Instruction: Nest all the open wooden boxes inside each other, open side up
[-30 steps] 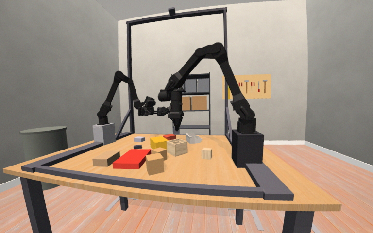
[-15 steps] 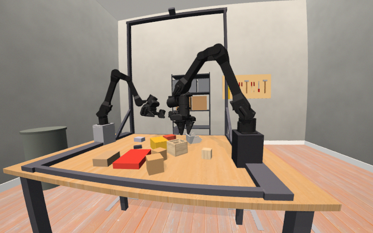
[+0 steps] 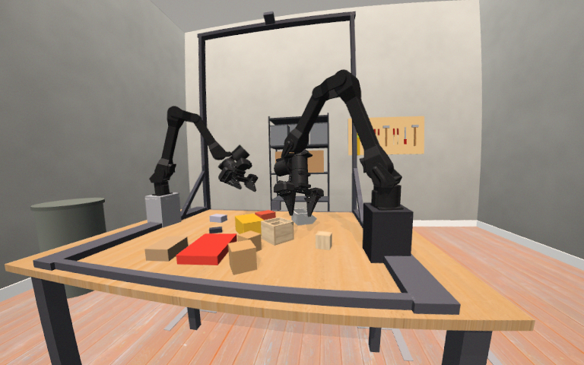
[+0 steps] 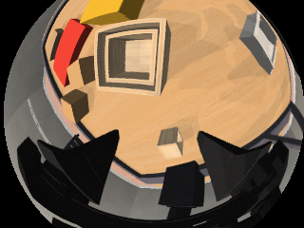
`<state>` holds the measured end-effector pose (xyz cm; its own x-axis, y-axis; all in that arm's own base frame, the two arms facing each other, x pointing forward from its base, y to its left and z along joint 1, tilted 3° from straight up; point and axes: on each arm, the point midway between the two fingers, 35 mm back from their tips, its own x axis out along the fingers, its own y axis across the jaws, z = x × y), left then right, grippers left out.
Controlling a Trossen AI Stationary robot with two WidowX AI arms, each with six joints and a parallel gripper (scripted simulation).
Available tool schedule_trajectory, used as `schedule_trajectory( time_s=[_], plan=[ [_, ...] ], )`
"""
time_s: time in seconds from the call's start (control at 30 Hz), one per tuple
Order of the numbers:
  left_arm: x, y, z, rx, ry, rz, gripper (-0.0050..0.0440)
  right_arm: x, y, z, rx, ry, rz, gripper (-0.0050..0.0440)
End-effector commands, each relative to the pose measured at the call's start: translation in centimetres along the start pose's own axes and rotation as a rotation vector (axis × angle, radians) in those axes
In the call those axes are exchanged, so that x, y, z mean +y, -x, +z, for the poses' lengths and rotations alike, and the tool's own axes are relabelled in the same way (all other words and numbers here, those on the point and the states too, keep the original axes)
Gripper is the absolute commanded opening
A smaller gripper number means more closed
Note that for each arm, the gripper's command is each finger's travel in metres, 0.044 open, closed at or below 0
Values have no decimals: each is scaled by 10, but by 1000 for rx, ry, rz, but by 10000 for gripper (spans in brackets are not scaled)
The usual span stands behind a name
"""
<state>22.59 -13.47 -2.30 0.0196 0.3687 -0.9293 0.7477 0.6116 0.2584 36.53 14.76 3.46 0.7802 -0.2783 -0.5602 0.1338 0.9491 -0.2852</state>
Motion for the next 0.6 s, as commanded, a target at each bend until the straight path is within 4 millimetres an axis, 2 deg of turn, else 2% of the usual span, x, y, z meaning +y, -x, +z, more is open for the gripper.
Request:
schedule_trajectory(
  time_s=[0.0,0.4,0.47,0.5,0.57],
  plan=[
    [-5,1,-10,-2,-145,56,400,-6,1,13,81,-5,52,400],
    [-17,-12,-38,91,-509,169,400,-31,7,-10,367,43,153,400],
    [-17,-12,-38,91,-509,169,400,-31,7,-10,367,43,153,400],
    [-17,-12,-40,100,-539,178,400,-37,11,-20,431,67,149,400],
    [-19,-15,-48,129,-636,207,400,-42,15,-20,479,45,188,400]
  ],
)
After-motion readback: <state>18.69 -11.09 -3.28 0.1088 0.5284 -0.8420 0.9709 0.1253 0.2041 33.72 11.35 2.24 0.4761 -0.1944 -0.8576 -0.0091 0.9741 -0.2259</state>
